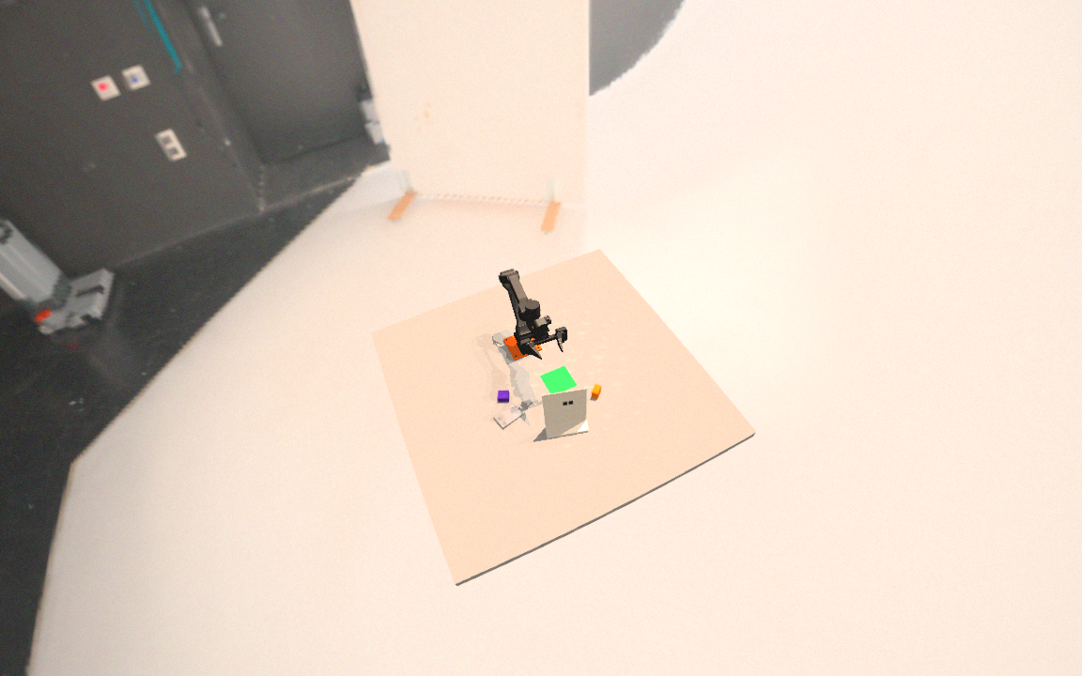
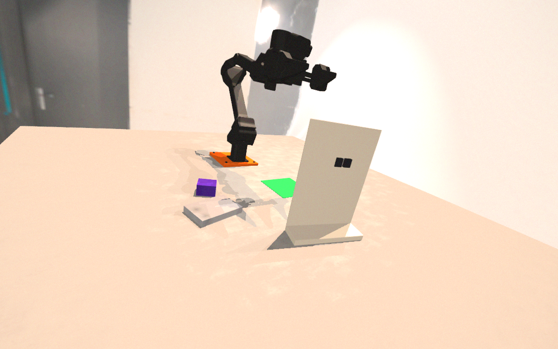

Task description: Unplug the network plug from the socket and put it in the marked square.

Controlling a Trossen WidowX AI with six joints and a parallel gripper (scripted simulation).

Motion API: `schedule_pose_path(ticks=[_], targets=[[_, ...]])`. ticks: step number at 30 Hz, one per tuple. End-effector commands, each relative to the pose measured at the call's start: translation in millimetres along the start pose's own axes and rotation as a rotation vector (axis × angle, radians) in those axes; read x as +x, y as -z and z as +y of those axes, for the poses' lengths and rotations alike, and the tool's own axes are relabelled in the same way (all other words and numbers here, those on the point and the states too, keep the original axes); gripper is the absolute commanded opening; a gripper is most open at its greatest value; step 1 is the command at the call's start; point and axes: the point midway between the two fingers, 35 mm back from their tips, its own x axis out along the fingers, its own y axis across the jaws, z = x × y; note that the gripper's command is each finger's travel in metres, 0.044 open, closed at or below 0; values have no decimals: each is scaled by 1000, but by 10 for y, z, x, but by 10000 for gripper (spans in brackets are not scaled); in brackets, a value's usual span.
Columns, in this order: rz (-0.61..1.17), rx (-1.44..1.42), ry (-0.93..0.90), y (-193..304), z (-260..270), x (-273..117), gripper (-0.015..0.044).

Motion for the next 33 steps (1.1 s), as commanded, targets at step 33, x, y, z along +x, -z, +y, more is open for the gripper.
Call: schedule_pose_path(ticks=[33], targets=[[52, 1095, 13, 1251, 275, -83, 156]])
